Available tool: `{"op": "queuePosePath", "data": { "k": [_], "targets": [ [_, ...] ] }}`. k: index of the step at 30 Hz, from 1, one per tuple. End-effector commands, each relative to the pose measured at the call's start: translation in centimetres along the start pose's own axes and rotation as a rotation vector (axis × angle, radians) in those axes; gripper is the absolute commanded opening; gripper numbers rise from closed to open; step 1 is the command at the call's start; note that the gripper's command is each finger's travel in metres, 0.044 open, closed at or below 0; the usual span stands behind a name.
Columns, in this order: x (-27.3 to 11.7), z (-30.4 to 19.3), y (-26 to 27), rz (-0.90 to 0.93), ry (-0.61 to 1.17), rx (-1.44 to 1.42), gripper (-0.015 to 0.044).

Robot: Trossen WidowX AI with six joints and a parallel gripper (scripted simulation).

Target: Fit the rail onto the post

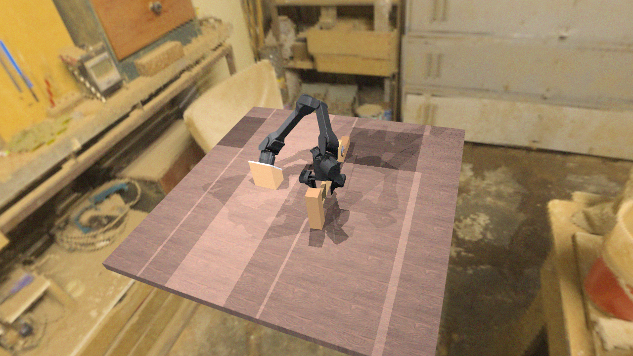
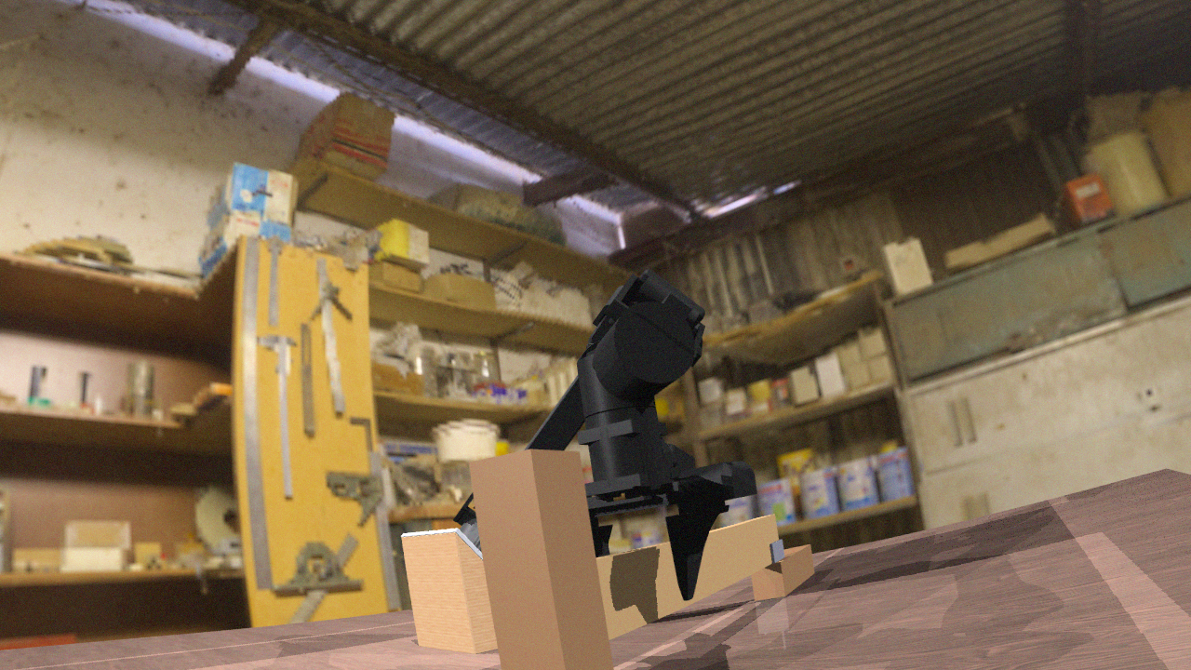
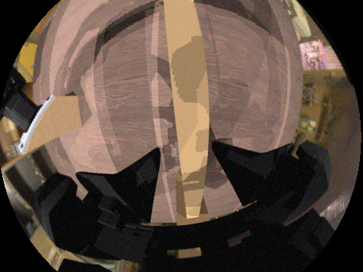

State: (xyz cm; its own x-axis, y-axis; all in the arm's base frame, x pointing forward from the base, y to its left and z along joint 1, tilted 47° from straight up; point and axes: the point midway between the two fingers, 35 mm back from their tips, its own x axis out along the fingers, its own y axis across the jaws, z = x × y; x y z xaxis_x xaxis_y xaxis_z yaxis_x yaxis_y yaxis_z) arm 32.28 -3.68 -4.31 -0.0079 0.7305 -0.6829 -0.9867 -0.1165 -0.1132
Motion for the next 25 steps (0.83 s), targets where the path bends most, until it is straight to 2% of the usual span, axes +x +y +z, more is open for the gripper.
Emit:
{"op": "queuePosePath", "data": {
  "k": [1, 8, 13, 25],
  "targets": [
    [0.0, 0.0, 0.0, -0.001, 0.000, 0.000, 0.0440],
    [-0.2, 0.2, 0.0, -0.001, 0.000, 0.000, 0.0440],
    [-3.0, 3.0, 0.1, -0.007, 0.005, -0.001, 0.0440],
    [-3.0, 3.0, 0.1, -0.007, 0.005, -0.001, 0.0440]
  ]
}}
